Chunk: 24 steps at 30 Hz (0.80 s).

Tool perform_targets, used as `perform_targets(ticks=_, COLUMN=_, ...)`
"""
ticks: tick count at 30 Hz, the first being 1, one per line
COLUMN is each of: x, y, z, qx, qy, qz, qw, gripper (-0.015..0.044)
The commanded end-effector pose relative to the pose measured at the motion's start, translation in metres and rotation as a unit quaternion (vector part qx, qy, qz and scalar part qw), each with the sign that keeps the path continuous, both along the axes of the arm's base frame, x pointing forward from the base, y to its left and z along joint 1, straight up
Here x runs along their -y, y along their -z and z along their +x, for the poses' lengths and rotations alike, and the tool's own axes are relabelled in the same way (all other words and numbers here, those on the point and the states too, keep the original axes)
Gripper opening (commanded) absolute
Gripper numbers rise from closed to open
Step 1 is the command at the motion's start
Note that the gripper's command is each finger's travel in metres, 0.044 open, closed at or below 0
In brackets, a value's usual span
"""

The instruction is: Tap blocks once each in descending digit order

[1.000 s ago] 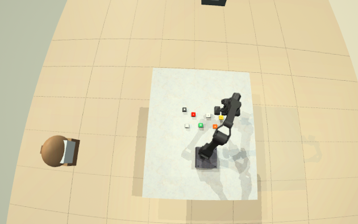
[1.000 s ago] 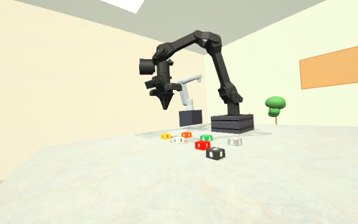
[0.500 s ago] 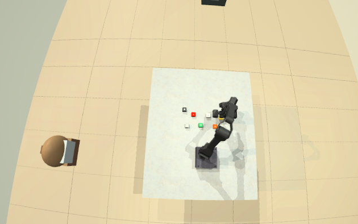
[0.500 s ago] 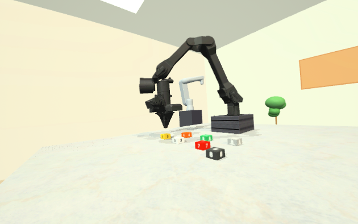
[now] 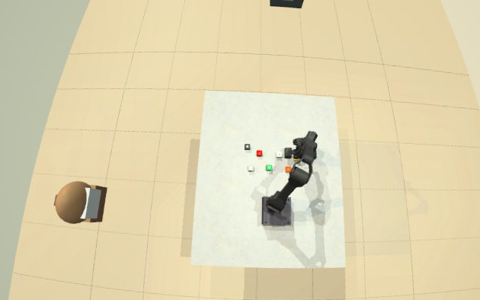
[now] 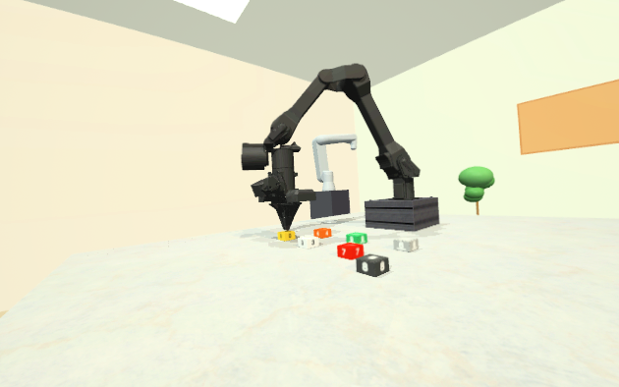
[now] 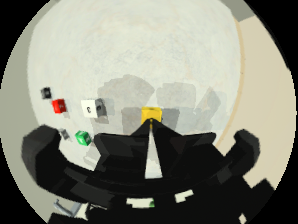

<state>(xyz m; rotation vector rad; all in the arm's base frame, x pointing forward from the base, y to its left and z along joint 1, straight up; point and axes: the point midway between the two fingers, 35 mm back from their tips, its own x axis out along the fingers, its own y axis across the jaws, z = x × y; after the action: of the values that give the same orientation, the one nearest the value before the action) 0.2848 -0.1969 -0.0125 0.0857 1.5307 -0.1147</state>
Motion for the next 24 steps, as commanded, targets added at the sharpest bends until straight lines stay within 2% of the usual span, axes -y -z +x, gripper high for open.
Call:
perform_targets(ticks=1, x=-0.001, y=0.009, z=-0.002, qx=-0.004, qy=-0.002, qz=0.003, qw=1.000, gripper=0.0020)
perform_targets(ticks=9, x=-0.001, y=0.010, z=-0.002, qx=-0.004, qy=-0.002, qz=0.003, qw=1.000, gripper=0.0020)
perform_targets(ticks=14, x=-0.001, y=-0.019, z=-0.003, qx=-0.004, qy=-0.002, qz=0.003, qw=1.000, gripper=0.0020)
perform_targets(ticks=18, x=-0.002, y=-0.021, z=-0.003, qx=-0.004, qy=-0.002, qz=0.003, qw=1.000, gripper=0.0020)
perform_targets(ticks=20, x=-0.011, y=-0.023, z=0.003, qx=-0.004, qy=-0.003, qz=0.003, qw=1.000, gripper=0.0072)
perform_targets(ticks=24, x=-0.068, y=-0.037, z=0.028, qx=-0.001, qy=-0.009, qz=0.003, qw=1.000, gripper=0.0178)
